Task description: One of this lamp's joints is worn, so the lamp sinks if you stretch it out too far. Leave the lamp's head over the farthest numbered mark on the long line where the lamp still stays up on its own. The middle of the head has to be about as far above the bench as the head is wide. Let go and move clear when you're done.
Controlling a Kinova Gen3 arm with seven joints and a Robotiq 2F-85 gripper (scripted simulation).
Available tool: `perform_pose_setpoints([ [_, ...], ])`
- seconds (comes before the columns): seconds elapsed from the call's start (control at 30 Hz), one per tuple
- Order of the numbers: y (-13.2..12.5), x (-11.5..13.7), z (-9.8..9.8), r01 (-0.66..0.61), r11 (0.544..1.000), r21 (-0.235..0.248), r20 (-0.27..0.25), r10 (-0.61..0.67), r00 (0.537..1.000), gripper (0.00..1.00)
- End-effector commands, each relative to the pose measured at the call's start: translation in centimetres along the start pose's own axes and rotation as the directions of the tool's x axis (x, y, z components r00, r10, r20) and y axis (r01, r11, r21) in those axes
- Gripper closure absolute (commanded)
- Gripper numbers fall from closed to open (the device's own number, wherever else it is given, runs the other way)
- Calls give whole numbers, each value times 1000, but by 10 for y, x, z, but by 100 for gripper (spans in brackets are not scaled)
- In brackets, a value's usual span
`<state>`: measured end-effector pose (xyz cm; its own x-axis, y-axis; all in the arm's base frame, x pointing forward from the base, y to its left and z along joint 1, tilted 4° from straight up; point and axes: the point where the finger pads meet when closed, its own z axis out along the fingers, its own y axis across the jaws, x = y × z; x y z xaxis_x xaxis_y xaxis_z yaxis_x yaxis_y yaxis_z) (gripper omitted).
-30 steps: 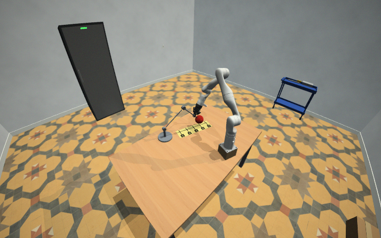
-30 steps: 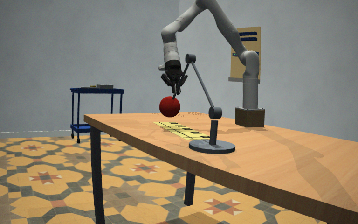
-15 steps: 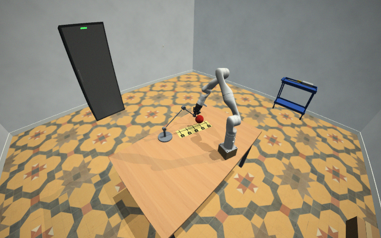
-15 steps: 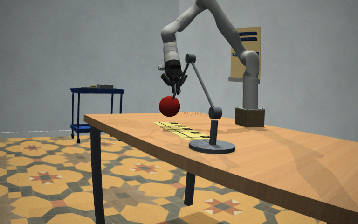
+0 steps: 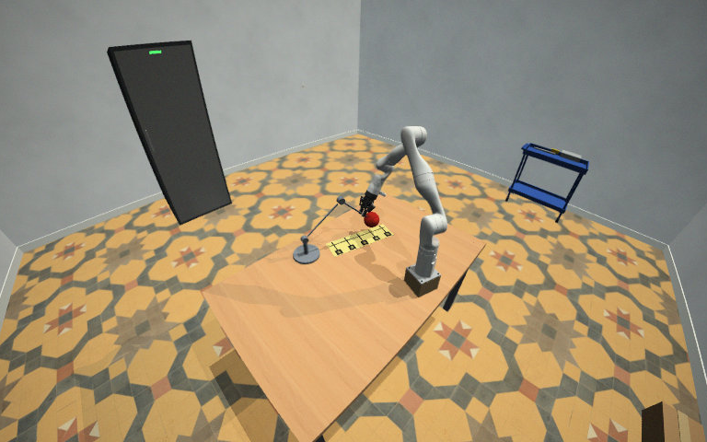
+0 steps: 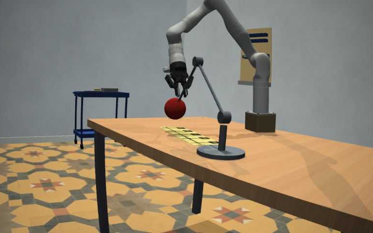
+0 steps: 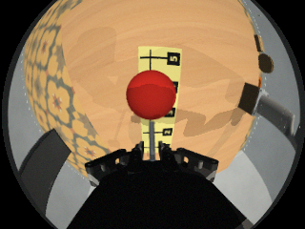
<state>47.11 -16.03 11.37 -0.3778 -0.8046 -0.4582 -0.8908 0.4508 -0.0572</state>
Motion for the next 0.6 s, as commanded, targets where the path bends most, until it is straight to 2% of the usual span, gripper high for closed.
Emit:
perform_pose_setpoints([
  [0.0,-2,4,-3,5,1000,6,-7,-5,1000,0],
  [0.57,1,-4,1,5,1000,-2,4,-5,1000,0],
])
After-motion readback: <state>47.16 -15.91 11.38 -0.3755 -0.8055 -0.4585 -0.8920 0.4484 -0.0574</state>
